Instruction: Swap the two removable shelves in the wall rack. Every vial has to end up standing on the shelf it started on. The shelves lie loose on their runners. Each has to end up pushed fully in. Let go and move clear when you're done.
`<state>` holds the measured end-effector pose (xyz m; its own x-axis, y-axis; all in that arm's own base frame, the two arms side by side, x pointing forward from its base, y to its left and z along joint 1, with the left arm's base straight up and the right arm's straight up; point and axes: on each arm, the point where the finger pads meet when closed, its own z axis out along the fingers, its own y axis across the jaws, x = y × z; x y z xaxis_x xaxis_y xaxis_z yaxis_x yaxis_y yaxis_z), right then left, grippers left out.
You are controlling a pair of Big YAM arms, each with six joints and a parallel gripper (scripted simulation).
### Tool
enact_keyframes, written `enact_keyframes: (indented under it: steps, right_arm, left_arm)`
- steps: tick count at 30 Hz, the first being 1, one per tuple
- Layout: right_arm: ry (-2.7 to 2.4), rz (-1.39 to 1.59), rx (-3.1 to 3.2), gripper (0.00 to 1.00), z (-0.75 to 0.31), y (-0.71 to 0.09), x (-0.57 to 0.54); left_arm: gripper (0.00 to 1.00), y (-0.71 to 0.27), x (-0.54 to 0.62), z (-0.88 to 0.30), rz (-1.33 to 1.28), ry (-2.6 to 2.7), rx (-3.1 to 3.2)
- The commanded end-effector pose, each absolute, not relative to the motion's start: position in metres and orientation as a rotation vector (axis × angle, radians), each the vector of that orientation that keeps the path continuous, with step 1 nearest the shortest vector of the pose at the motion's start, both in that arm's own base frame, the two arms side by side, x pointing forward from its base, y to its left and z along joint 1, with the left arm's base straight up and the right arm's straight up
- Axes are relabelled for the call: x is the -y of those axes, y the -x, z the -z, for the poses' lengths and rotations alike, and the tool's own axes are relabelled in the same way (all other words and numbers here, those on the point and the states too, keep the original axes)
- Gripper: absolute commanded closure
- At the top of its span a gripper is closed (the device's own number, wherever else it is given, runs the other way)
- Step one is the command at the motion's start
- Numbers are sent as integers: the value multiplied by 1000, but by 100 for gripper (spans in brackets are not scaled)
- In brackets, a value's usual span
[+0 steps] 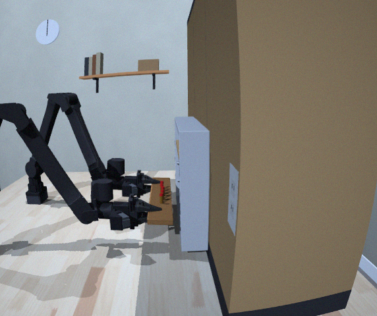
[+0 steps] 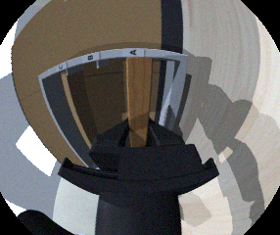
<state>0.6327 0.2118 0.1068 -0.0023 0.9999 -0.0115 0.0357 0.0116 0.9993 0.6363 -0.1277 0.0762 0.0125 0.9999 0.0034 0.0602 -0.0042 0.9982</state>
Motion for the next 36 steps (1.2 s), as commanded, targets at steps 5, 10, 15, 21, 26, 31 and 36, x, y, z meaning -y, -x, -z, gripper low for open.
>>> enact_keyframes:
  steps: [5, 10, 15, 21, 26, 31, 36]
  right_arm:
    - [-1180, -1229, -1148, 88, -144, -664, -207]
    - [-1174, -1234, -1143, 88, -148, -669, -208]
    - [-1171, -1235, -1141, 88, -150, -671, -209]
    - [-1166, -1236, -1141, 88, -152, -679, -210]
    - [-1164, -1235, -1144, 88, -153, -688, -211]
    - [-1164, -1234, -1147, 88, -153, -694, -212]
    - [-1164, -1231, -1152, 88, -152, -703, -213]
  left_arm:
    - [88, -672, 135, -126, -1218, -1173, -1147]
    - [88, -677, 134, -130, -1222, -1168, -1142]
    - [88, -679, 134, -132, -1224, -1166, -1141]
    - [88, -687, 132, -133, -1224, -1166, -1142]
    - [88, -695, 131, -133, -1224, -1167, -1145]
    - [88, -700, 130, -133, -1224, -1168, -1148]
    - [88, -709, 130, -132, -1223, -1171, -1152]
